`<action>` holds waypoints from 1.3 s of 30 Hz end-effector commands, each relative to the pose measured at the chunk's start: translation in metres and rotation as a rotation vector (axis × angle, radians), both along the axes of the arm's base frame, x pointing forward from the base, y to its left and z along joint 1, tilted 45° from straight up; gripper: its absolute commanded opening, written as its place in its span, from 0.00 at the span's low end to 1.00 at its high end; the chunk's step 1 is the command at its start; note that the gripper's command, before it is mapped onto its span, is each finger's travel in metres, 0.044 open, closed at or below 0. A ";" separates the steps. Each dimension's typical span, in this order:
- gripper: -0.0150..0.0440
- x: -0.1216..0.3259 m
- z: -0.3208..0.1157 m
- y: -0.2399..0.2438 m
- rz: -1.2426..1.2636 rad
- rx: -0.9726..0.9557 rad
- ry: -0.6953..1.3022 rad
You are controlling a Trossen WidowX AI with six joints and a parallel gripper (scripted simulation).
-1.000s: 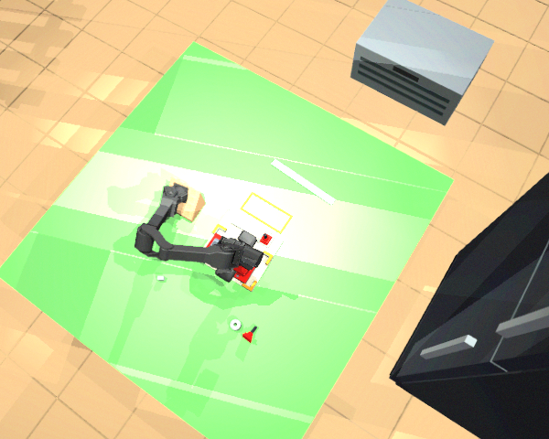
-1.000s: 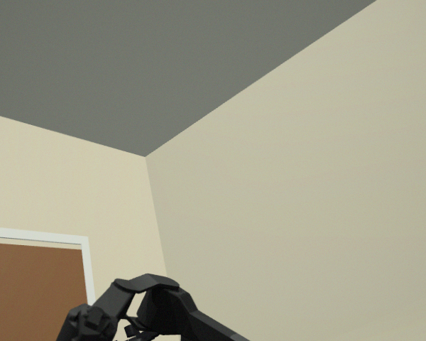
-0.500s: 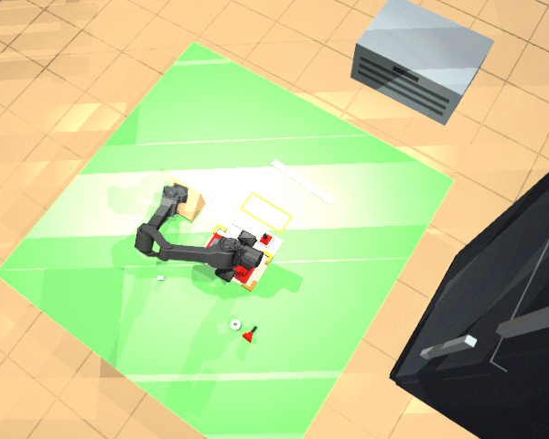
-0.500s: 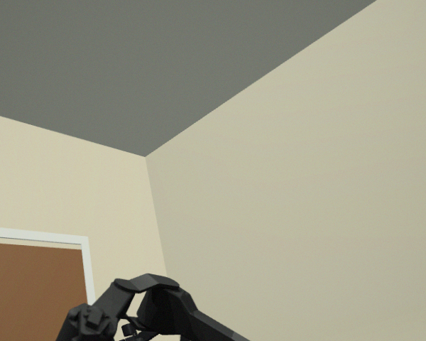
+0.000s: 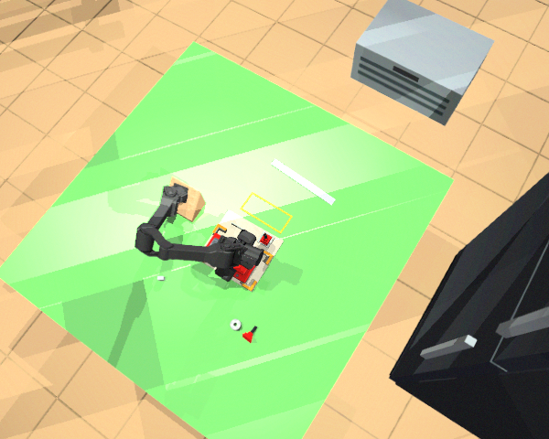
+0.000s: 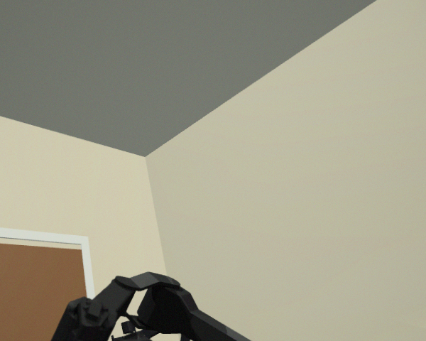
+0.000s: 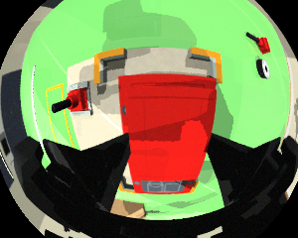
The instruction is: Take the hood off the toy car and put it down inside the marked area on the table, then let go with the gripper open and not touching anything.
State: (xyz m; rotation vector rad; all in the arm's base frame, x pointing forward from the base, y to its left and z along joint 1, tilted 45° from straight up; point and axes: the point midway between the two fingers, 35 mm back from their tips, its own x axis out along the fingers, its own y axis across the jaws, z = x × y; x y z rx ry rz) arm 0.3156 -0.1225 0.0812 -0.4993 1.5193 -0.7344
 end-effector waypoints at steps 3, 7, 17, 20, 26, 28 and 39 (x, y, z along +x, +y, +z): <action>0.25 0.003 0.005 0.004 0.002 0.001 -0.011; 0.25 0.003 0.007 0.006 0.002 0.001 -0.011; 0.25 0.004 0.012 0.011 0.002 0.002 -0.011; 0.25 0.004 0.013 0.012 0.002 0.002 -0.011; 0.25 0.004 0.015 0.015 0.002 0.002 -0.011; 0.25 0.004 0.017 0.016 0.002 0.003 -0.011; 0.25 0.007 0.040 0.040 0.002 0.004 -0.011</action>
